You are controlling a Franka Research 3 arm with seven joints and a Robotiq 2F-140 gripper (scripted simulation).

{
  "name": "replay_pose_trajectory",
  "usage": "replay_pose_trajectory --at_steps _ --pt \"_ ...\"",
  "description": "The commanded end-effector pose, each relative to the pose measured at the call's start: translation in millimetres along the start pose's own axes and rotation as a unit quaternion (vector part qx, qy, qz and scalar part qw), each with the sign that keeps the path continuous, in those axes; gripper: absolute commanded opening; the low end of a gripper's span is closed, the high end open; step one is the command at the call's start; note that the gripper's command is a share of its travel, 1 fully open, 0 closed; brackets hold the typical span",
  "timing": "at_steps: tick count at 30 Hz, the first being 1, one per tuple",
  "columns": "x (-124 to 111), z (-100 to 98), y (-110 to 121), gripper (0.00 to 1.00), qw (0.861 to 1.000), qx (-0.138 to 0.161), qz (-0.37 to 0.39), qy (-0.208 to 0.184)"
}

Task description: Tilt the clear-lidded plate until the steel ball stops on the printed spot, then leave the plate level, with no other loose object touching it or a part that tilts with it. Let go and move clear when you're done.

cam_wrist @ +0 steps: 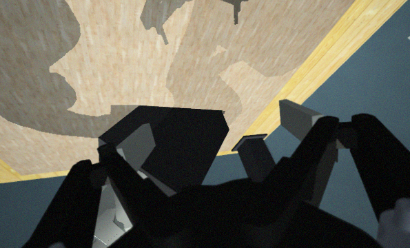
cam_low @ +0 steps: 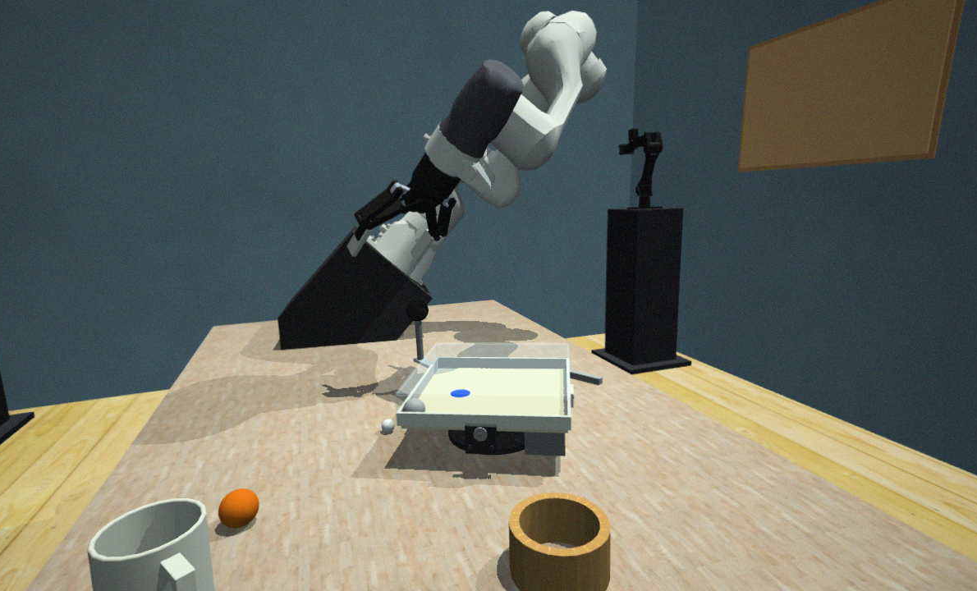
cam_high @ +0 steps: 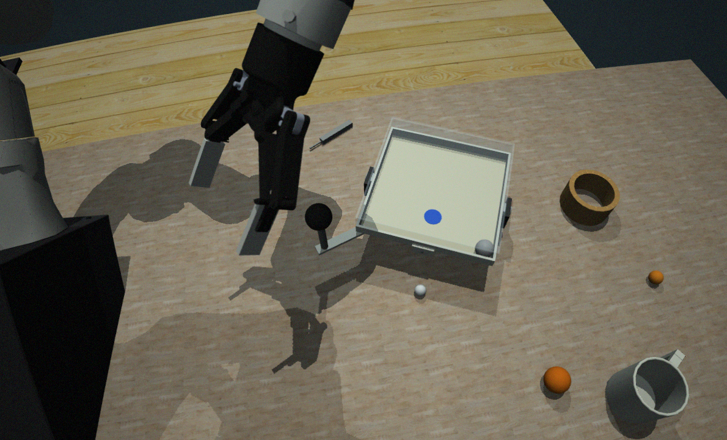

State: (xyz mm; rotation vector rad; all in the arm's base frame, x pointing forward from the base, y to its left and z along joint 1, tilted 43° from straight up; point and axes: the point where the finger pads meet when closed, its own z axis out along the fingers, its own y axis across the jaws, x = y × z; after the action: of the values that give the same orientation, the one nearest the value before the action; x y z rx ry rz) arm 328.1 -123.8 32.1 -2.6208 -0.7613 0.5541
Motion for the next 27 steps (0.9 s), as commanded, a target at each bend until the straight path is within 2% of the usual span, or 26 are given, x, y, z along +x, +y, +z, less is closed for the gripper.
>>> replay_pose_trajectory --at_steps 1,2,3,4,6,10,11,13,18,19,21,22,26,27 --pt "5.9 1.9 -3.9 1.0 0.995 0.009 0.097 0.016" --pt "5.9 1.9 -3.9 1.0 0.995 0.009 0.097 0.016" --pt "21.1 2.7 -9.5 1.0 0.987 0.036 0.152 0.042" --pt "21.1 2.7 -9.5 1.0 0.984 0.041 0.169 0.047" --pt "21.1 2.7 -9.5 1.0 0.978 0.047 0.196 0.053" --pt "21.1 2.7 -9.5 1.0 0.978 0.047 0.196 0.053" --pt "37.6 0.7 -12.7 1.0 0.96 0.079 0.257 0.078" --pt "37.6 0.7 -12.7 1.0 0.949 0.088 0.289 0.086" --pt "37.6 0.7 -12.7 1.0 0.947 0.09 0.297 0.087" --pt "54.1 -4.3 -13.1 1.0 0.92 0.124 0.356 0.109" --pt "54.1 -4.3 -13.1 1.0 0.905 0.135 0.387 0.115" --pt "54.1 -4.3 -13.1 1.0 0.901 0.137 0.394 0.116" --pt "54.1 -4.3 -13.1 1.0 0.901 0.137 0.394 0.116" --pt "69.4 -11.5 -10.5 1.0 0.866 0.172 0.45 0.134"
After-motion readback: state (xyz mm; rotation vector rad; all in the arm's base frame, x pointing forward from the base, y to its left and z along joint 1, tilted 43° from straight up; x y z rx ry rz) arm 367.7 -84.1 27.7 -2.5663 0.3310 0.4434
